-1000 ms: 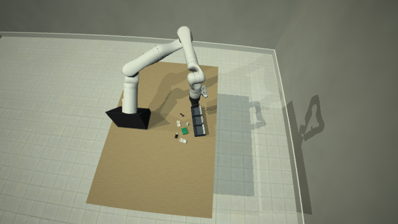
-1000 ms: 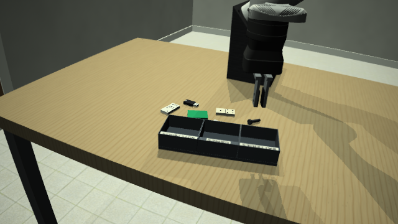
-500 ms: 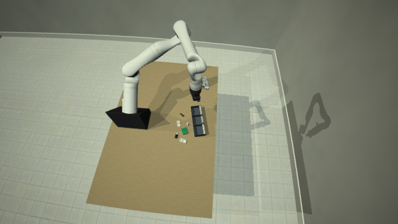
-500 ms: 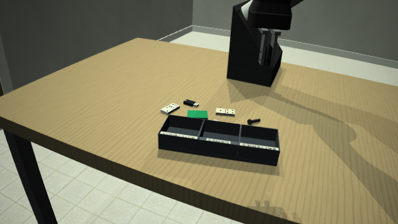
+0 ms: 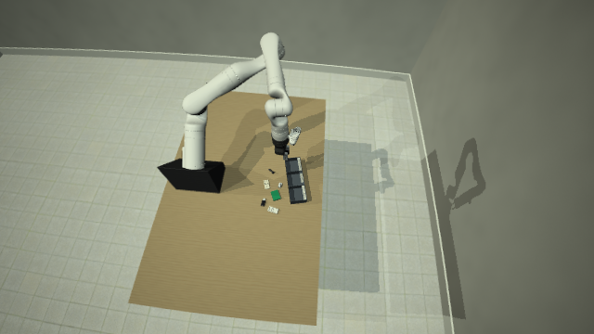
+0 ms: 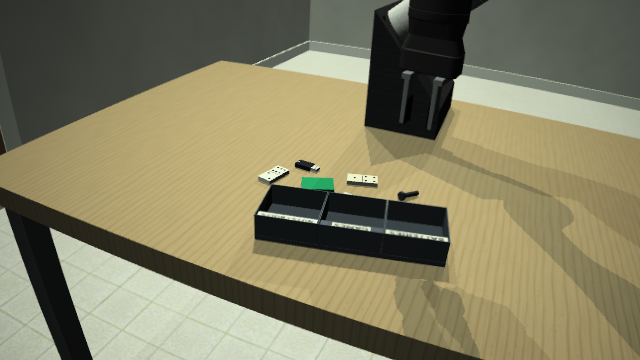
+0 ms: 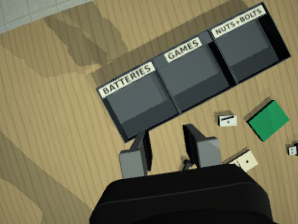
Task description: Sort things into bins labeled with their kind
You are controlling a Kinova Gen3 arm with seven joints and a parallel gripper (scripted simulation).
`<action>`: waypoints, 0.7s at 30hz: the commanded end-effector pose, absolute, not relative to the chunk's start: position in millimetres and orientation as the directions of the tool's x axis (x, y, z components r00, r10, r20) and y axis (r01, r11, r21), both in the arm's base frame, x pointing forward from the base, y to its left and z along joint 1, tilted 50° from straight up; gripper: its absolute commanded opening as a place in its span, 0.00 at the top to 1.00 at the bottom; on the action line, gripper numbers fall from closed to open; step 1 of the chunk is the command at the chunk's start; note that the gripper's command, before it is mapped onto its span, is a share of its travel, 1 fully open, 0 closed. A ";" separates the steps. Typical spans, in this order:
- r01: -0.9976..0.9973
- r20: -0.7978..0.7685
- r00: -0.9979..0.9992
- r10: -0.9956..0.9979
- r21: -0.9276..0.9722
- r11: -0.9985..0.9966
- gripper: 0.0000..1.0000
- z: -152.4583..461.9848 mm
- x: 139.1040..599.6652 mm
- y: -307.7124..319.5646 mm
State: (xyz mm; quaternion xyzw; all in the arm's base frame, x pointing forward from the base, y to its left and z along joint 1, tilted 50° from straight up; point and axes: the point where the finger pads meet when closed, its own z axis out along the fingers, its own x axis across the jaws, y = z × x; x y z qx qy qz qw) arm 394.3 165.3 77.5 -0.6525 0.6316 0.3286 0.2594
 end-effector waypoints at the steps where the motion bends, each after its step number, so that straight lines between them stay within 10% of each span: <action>1: -0.984 -0.742 -0.130 -0.658 0.177 -0.005 0.38 64.0 368.6 180.0; 21: -0.841 -0.601 -0.528 -0.600 0.470 0.269 0.38 17.8 300.4 206.5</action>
